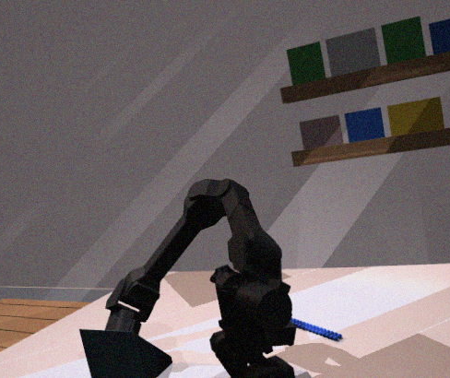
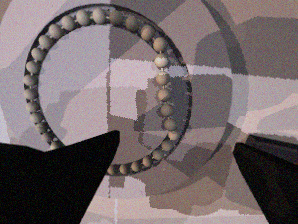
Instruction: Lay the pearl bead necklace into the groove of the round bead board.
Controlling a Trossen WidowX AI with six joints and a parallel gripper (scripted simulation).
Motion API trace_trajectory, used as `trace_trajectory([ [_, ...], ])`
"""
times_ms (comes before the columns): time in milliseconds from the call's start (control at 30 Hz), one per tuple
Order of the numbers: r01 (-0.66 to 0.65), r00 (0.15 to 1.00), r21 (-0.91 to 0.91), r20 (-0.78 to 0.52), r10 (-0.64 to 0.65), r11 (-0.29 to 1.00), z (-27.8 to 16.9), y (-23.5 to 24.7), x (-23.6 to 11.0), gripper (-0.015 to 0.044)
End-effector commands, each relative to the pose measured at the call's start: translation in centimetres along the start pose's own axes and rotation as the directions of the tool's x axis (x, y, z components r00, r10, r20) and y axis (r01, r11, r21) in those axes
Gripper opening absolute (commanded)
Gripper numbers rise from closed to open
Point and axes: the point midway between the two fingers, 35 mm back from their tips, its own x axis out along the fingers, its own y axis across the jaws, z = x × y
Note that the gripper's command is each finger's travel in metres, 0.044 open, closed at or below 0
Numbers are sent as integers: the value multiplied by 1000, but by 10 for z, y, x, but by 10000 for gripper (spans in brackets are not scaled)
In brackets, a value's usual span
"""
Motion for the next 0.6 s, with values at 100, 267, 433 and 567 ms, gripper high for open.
trace_trajectory([
  [100,1,1000,-6,1,-1,1000,0,0,-1,440],
  [267,1,1000,-6,1,-1,1000,0,0,-1,440],
  [433,1,1000,-69,1,-1,998,23,4,-13,309],
  [567,0,1000,-144,2,0,990,49,12,-27,204],
])
